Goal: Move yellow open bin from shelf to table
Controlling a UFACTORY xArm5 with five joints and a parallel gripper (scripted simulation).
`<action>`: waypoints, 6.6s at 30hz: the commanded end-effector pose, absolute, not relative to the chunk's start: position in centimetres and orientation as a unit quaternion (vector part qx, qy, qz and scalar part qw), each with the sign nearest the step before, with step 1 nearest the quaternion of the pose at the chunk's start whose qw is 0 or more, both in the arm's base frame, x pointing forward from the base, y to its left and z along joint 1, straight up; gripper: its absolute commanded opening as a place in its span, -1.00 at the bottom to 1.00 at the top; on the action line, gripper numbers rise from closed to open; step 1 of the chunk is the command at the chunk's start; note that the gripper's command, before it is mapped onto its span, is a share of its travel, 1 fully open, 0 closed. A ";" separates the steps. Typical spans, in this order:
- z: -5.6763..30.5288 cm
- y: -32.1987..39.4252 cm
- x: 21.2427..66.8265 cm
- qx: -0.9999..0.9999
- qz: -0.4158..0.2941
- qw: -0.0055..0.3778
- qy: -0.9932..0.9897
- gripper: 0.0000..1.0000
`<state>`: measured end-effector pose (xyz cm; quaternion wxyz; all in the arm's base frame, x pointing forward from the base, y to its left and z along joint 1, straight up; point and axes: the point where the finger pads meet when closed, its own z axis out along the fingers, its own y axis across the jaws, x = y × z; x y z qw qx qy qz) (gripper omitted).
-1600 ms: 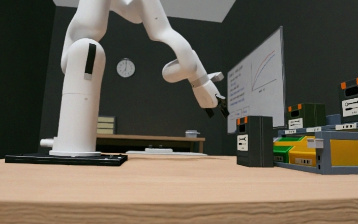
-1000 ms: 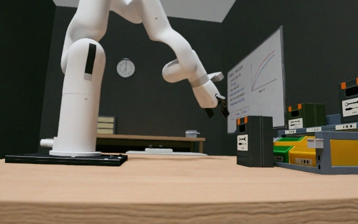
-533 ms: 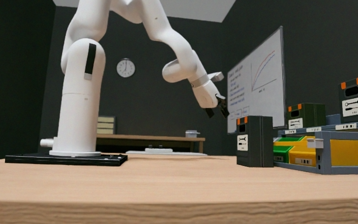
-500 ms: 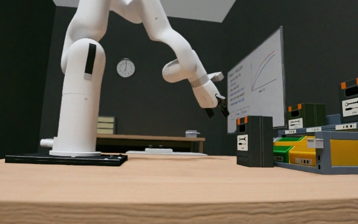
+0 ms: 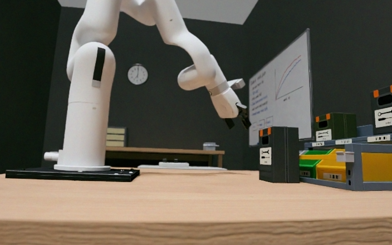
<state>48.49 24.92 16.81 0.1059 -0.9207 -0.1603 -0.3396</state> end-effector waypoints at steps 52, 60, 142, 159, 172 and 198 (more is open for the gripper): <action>16.1 12.0 47.8 -0.907 -0.256 0.079 -0.325 1.00; 16.0 10.2 47.7 -0.907 -0.256 0.076 -0.324 1.00; 14.8 -7.0 46.8 -0.923 -0.235 -0.010 -0.305 1.00; 14.8 -7.0 46.8 -0.916 -0.168 -0.080 -0.356 1.00; 14.8 -7.0 46.8 -0.901 -0.149 -0.071 -0.401 1.00; 14.8 -7.0 46.8 -0.797 -0.043 -0.034 -0.602 1.00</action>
